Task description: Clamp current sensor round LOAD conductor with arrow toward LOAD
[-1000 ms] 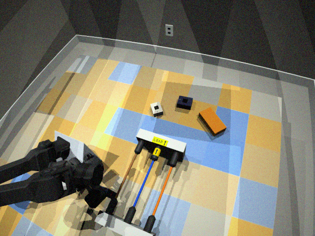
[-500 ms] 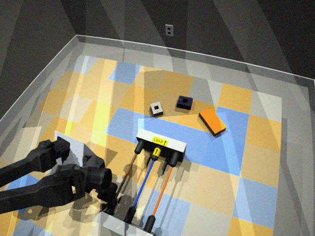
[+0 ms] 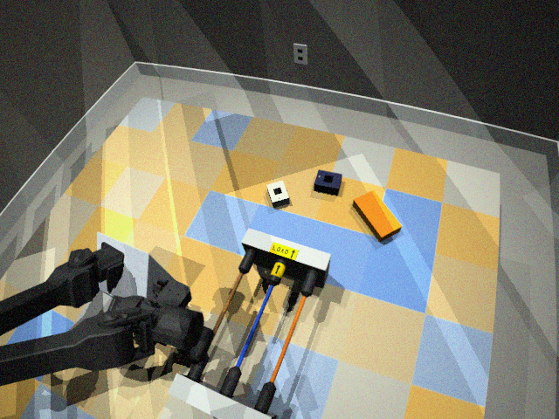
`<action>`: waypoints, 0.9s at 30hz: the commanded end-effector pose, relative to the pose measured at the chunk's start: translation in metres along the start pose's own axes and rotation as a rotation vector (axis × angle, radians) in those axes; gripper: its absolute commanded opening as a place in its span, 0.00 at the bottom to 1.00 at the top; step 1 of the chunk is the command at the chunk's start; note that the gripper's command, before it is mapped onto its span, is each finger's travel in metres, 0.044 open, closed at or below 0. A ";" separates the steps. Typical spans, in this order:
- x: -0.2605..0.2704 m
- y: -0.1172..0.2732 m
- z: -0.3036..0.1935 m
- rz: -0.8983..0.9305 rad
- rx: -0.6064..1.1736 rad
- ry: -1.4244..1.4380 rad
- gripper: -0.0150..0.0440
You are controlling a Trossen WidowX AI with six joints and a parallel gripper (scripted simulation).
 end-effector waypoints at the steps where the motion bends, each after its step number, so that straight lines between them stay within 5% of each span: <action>1: 0.002 -0.008 0.000 0.004 0.006 0.009 0.80; 16: 0.004 -0.028 -0.002 0.003 0.012 0.008 0.80; 27: 0.001 -0.025 -0.002 0.000 0.007 0.000 0.67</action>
Point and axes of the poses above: the point midway between the two fingers, 35 mm back from their tips, its own y axis back along the fingers, its own x axis across the jaws, z = x × y, the point moved 6 cm from there along y, back along the fingers, and after that the axes turned 14 degrees about -y, right-handed, at the moved point
